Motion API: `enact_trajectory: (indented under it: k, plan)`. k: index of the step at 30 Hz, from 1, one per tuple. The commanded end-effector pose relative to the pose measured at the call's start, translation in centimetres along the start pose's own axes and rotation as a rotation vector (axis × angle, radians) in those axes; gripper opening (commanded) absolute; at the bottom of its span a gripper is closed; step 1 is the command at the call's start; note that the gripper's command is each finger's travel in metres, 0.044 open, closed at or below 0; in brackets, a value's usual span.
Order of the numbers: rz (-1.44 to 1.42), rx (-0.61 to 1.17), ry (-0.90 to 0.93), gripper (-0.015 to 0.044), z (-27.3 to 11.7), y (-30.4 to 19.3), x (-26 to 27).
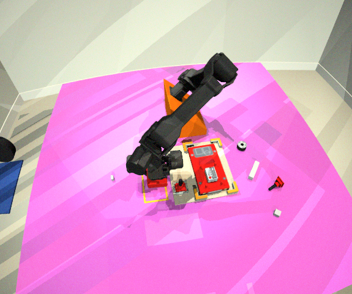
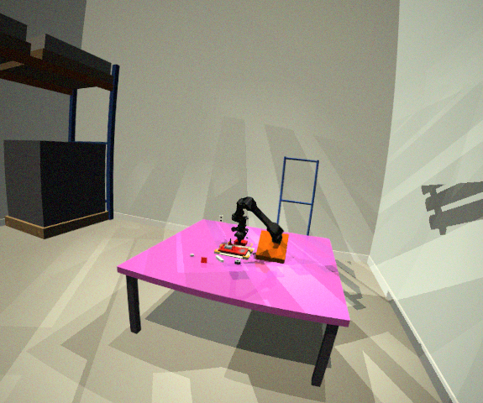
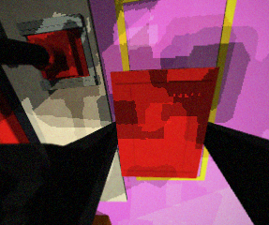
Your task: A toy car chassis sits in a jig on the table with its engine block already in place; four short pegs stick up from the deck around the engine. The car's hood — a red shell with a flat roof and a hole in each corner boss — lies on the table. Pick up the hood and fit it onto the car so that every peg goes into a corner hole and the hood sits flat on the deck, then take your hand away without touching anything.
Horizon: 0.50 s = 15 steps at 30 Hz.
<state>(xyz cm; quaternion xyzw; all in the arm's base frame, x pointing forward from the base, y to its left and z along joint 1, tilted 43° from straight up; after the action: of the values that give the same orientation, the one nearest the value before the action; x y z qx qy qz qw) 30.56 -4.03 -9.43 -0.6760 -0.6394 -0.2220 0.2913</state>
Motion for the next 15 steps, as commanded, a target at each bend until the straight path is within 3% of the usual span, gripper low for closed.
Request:
enact_trajectory:
  k: [1, 15]
  plan:
    - [-0.004, -0.01, -0.006, 0.0, -1.0, 0.2, -0.1]
    - [-0.003, -0.011, -0.008, 0.0, -5.0, 0.1, -0.1]
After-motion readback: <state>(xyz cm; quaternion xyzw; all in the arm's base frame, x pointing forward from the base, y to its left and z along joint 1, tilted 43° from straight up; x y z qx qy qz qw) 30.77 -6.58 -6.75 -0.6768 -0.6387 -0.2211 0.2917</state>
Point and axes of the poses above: the point midway between the two fingers, 35 mm back from their tips, its own z axis out along the fingers, its own x axis across the jaws, y = z × x, the point moved 6 cm from there along -z, back along the fingers, and after that the axes turned 7 degrees about z, right-handed, at the moved point
